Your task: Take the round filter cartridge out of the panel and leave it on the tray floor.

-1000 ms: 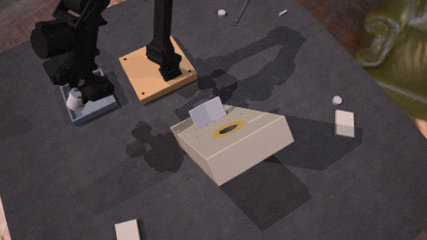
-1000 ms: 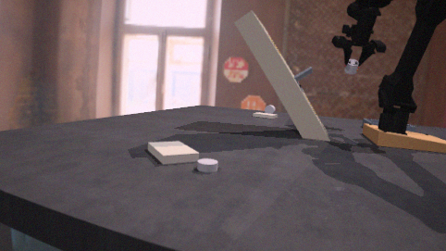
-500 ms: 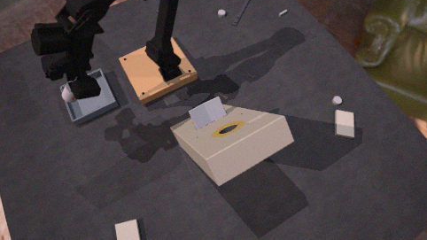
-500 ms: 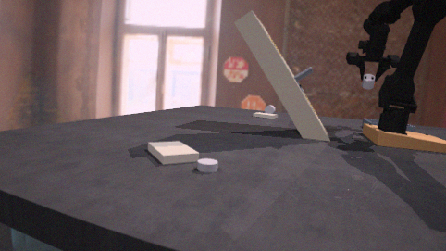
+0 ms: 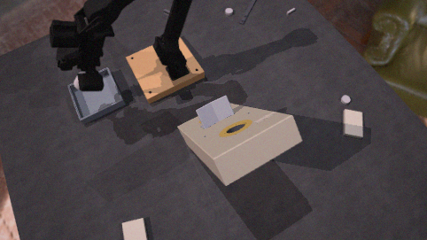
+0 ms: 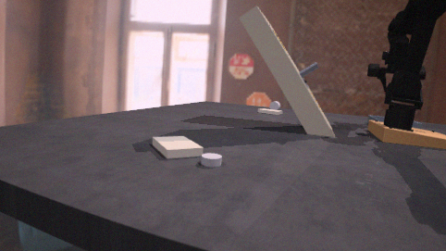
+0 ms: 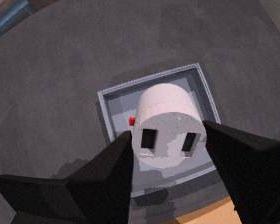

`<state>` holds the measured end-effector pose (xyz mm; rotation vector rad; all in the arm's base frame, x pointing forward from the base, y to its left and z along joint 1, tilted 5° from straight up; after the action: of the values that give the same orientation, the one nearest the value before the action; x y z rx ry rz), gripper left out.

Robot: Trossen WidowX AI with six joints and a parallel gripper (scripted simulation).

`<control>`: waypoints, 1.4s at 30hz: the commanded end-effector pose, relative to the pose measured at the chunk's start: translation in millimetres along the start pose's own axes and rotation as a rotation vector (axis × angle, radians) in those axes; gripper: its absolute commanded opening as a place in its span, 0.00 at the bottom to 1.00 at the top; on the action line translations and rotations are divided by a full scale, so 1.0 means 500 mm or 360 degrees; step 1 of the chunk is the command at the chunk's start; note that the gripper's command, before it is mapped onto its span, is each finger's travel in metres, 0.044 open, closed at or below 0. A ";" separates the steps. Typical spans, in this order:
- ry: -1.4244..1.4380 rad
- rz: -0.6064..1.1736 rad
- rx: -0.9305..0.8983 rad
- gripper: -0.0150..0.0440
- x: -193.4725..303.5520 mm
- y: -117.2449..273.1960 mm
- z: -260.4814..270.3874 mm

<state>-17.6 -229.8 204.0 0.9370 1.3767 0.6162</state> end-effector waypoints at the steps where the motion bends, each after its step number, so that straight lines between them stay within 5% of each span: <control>1: -0.0062 -0.0019 0.0030 0.25 0.013 -0.014 -0.023; 24: -0.0061 -0.0019 0.0031 0.25 0.087 -0.145 -0.026; 42: -0.0066 -0.0003 0.0042 1.00 0.083 -0.137 -0.026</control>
<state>-35.3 -228.2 124.2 0.9661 1.3508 0.5776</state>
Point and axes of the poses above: the point midway between the two fingers, 35 mm back from their tips, its own y axis back along the fingers, its own z axis across the jaws, x = y × z, the point moved 7 cm from there along y, back along the fingers, and after that the axes turned 2 degrees about -y, right-handed, at the moved point
